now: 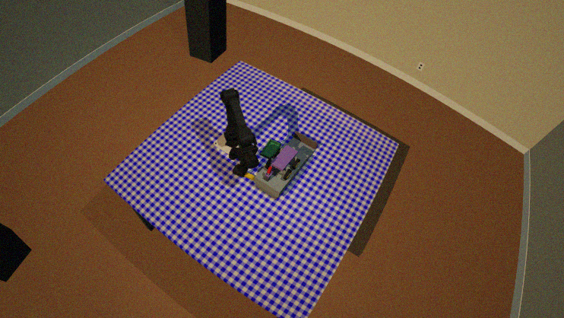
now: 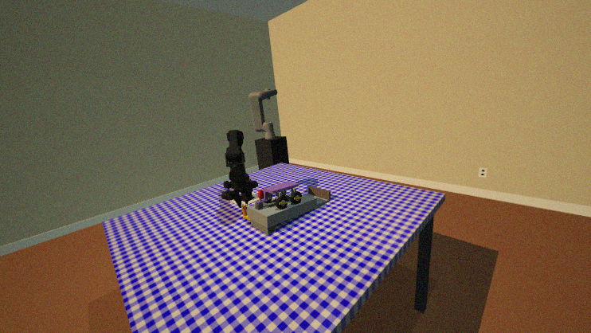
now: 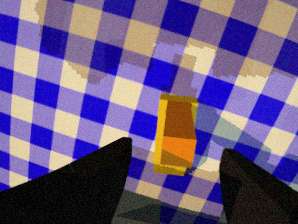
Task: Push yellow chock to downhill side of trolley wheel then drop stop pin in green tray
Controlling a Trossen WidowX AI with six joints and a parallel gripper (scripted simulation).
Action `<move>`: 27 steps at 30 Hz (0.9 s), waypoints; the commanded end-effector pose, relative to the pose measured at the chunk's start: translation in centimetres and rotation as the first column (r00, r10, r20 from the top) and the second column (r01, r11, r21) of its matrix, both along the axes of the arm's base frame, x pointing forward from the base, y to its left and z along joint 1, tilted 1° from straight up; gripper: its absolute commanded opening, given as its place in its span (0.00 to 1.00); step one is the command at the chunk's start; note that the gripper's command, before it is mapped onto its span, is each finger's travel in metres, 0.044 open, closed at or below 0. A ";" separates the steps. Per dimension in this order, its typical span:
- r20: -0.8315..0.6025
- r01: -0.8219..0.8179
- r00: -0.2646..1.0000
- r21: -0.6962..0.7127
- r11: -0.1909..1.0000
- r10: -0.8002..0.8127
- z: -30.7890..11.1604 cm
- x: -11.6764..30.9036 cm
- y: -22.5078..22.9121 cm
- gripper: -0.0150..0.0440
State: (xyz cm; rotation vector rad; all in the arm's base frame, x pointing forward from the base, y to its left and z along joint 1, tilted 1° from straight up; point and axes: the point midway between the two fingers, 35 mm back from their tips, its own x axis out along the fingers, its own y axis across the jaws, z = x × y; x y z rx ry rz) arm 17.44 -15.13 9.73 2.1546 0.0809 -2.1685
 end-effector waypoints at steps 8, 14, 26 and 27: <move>0.001 0.001 1.000 0.002 1.000 -0.001 -1.5 0.0 0.0 0.58; 0.001 0.001 1.000 0.002 1.000 -0.001 -2.2 0.0 0.0 0.58; 0.001 0.001 1.000 0.002 1.000 -0.001 -4.0 0.0 0.0 0.58; 0.001 0.001 1.000 0.002 1.000 -0.001 -4.0 0.0 0.0 0.58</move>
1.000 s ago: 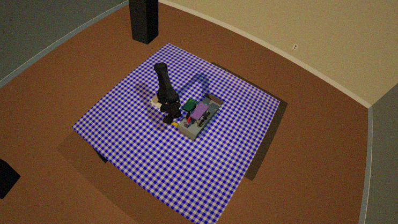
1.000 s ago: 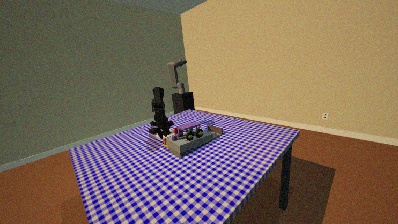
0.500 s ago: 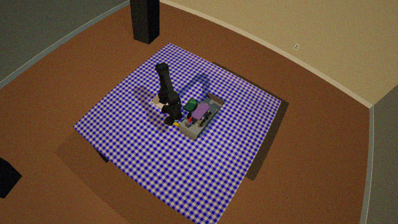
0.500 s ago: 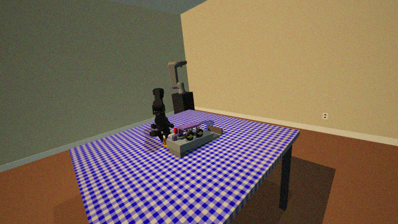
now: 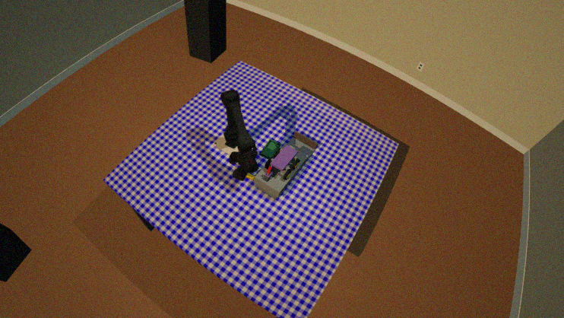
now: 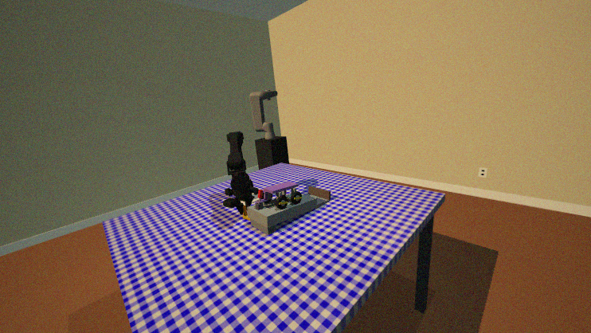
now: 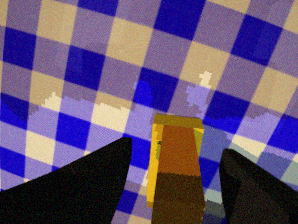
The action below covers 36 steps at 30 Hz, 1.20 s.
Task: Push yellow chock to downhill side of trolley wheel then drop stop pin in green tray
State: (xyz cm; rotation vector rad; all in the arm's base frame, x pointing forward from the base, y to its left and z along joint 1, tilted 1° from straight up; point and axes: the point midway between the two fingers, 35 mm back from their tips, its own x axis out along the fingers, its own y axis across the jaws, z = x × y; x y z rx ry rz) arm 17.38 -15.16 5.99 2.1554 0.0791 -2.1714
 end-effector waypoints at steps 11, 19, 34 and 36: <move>0.000 0.000 1.000 0.000 1.000 0.000 0.0 0.0 0.0 0.29; 0.002 -0.002 1.000 0.001 1.000 0.002 2.6 -0.2 0.2 0.25; 0.002 -0.002 1.000 0.001 1.000 0.002 8.0 -0.2 0.3 0.25; 0.002 -0.002 1.000 0.001 1.000 0.002 8.8 -0.2 0.3 0.25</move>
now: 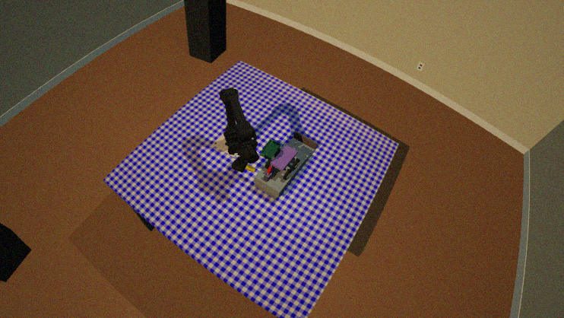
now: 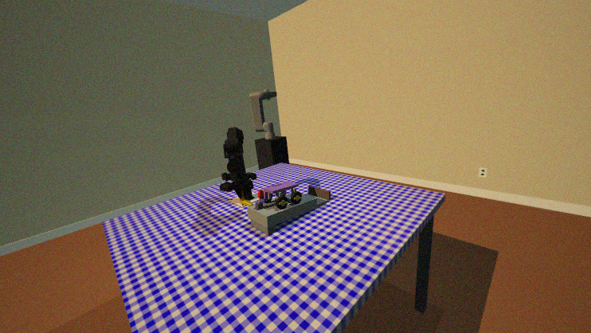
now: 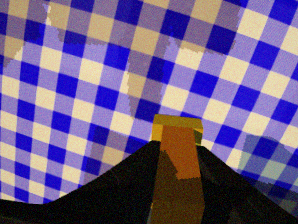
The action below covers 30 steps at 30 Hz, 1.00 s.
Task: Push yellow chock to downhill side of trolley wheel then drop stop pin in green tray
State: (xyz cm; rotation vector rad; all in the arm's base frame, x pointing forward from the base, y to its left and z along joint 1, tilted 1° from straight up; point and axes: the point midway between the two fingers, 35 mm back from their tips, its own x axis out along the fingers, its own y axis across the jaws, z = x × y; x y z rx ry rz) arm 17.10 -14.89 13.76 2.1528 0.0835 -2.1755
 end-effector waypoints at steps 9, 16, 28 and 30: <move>0.006 -0.001 1.000 -0.001 1.000 0.001 4.0 0.2 0.0 0.25; 0.006 -0.001 1.000 -0.001 1.000 0.001 6.3 0.3 0.0 0.25; 0.004 -0.079 0.997 -0.001 0.997 0.079 7.0 0.4 0.0 0.25; 0.003 -0.146 0.989 -0.001 0.989 0.146 7.0 0.4 0.0 0.25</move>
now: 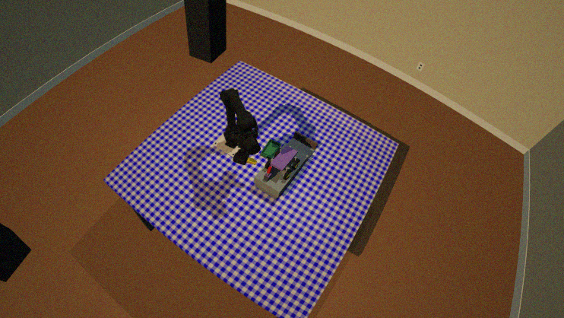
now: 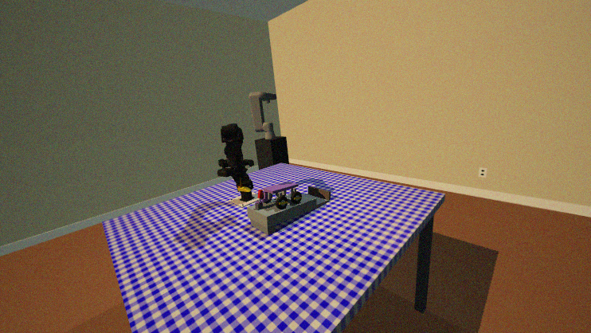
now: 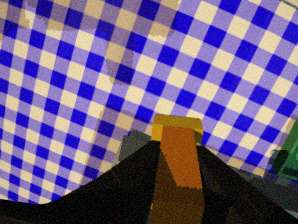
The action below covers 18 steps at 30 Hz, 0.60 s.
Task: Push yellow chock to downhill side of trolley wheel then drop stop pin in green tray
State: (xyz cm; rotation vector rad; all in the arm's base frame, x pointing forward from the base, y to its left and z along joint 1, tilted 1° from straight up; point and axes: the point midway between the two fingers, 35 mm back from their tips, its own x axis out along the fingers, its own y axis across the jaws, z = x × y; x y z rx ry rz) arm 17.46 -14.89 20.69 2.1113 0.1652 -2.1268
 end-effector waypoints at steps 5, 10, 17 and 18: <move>-0.004 -0.233 0.973 0.003 0.973 0.233 0.0 0.0 0.0 0.25; -0.007 -0.393 0.919 0.004 0.919 0.393 0.0 0.0 0.0 0.25; -0.011 -0.598 0.802 0.007 0.802 0.598 0.1 0.0 0.0 0.25; -0.011 -0.624 0.781 0.008 0.781 0.624 0.1 0.0 0.0 0.25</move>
